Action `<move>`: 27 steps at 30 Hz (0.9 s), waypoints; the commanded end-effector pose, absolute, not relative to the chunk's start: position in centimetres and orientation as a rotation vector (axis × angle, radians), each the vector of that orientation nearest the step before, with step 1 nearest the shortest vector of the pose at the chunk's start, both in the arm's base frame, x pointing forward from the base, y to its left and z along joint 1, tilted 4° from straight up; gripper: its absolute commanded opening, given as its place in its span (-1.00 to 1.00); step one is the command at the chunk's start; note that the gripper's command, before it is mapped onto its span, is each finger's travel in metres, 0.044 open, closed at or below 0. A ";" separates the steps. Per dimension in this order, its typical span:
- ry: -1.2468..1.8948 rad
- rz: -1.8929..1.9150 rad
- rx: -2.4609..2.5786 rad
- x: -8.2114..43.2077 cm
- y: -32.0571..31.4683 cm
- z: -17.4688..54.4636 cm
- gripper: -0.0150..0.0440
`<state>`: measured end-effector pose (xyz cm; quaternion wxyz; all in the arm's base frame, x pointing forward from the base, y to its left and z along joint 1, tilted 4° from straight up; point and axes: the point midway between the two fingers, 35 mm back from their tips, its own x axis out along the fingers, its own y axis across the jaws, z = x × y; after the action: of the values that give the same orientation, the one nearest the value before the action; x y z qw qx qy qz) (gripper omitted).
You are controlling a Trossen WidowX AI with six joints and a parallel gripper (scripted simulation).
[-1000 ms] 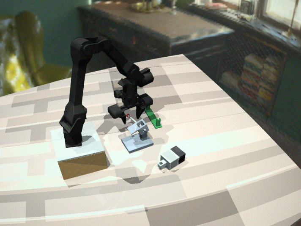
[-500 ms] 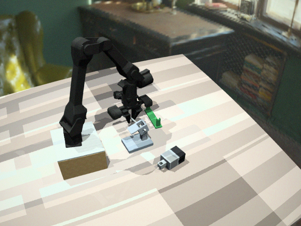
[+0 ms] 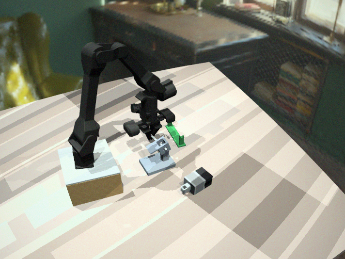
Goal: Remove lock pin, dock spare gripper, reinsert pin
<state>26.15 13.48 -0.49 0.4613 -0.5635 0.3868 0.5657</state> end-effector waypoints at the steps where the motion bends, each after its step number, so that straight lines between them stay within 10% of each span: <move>1: 0.930 1.405 -1.320 26.2 13.7 -0.2 -0.49; 27: 0.874 1.430 -1.195 26.5 15.4 1.2 -0.49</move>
<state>26.20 14.98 0.84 0.5121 -0.4996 0.3656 0.5954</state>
